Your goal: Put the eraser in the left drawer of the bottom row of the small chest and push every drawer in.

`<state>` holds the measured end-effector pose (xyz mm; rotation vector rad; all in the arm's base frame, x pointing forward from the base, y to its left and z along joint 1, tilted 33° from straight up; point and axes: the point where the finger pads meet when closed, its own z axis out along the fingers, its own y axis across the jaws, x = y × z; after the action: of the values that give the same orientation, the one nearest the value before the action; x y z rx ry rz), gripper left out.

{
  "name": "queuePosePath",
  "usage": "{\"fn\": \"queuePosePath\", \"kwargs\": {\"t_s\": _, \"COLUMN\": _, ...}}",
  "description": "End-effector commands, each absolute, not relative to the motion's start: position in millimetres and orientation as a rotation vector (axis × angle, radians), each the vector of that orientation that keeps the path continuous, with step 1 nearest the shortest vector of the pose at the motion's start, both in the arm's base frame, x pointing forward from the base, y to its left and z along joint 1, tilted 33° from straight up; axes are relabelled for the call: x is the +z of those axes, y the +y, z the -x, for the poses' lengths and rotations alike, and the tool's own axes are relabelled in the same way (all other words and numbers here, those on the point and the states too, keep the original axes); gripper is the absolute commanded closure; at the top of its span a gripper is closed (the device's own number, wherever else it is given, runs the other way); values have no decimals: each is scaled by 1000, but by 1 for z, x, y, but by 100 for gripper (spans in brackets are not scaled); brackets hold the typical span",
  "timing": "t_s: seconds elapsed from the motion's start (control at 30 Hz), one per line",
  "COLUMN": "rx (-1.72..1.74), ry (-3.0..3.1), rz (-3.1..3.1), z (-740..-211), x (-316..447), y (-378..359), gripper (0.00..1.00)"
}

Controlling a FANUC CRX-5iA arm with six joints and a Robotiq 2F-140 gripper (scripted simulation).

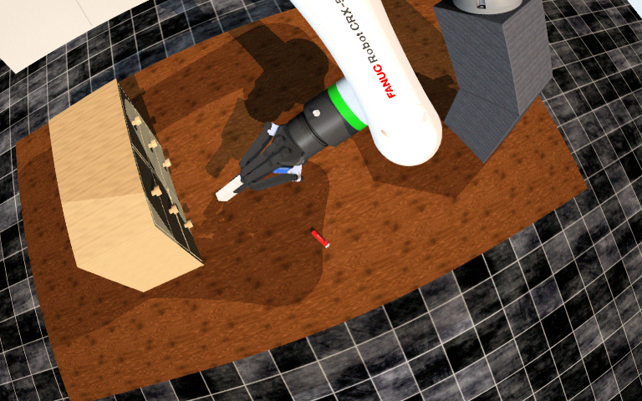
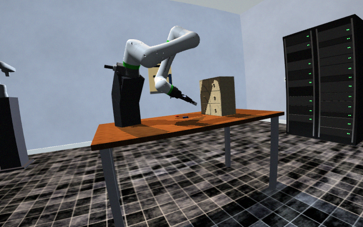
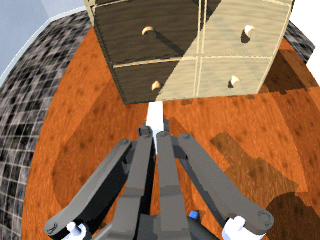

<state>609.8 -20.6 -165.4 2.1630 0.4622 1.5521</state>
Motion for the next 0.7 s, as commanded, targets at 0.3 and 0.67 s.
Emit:
{"fn": "queuePosePath", "kwargs": {"t_s": 0.3, "rx": 1552, "ry": 460, "rz": -2194, "z": -583, "x": -142, "y": 2, "gripper": 100}}
{"fn": "queuePosePath", "kwargs": {"t_s": 0.67, "rx": 1504, "ry": 467, "rz": -2604, "z": -587, "x": -193, "y": 85, "gripper": 100}}
